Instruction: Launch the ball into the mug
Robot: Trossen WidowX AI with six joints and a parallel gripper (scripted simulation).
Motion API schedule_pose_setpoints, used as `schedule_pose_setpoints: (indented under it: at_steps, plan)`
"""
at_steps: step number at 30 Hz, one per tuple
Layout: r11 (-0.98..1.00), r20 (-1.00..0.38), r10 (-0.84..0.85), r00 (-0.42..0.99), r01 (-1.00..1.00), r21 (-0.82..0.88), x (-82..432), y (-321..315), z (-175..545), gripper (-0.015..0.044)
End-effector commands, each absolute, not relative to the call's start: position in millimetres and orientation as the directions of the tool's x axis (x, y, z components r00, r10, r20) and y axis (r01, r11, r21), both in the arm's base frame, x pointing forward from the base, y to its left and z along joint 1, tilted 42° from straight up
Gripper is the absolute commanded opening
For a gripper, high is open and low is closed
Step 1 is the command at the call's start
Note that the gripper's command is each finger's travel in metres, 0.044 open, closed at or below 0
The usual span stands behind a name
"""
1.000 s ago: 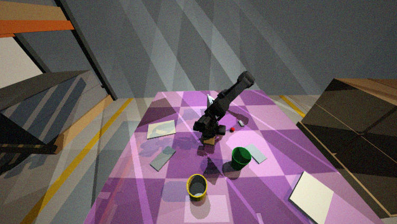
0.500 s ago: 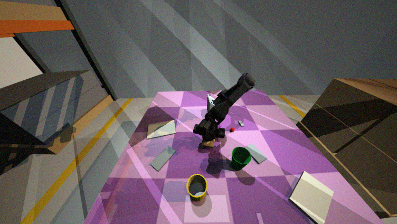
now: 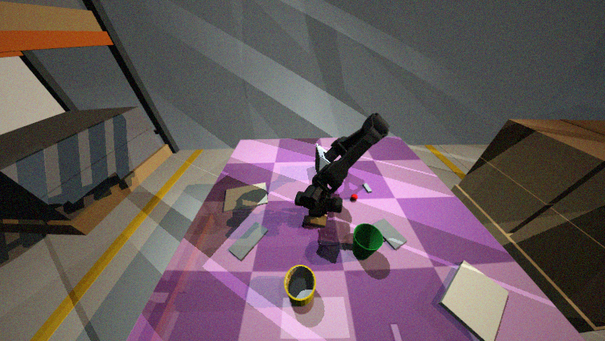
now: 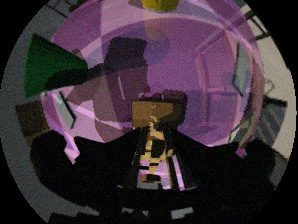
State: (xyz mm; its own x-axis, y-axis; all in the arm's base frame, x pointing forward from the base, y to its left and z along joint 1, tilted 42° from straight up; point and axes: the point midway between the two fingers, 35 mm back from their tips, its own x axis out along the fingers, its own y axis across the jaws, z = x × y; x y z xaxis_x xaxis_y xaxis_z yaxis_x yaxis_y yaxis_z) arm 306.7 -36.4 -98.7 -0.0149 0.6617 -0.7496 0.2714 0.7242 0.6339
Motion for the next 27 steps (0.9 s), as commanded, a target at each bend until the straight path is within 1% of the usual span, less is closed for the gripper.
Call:
schedule_pose_setpoints:
  at_steps: [1,13,15,17,21,27]
  plan:
    - [0.724,-0.750,0.661,-0.013,0.271,0.634,307,-37,-98,0.0026]
    - [0.724,-0.750,0.661,-0.013,0.271,0.634,307,-37,-98,0.0341]
    - [0.725,-0.751,0.660,-0.013,0.271,0.633,309,-45,-91,0.0394]
    - [0.727,-0.753,0.658,-0.013,0.272,0.631,311,-66,-70,0.0440]
    - [0.727,-0.753,0.658,-0.015,0.273,0.630,308,-103,-26,0.0440]
    - [0.721,-0.749,0.662,-0.011,0.282,0.633,309,-94,-40,0.0440]
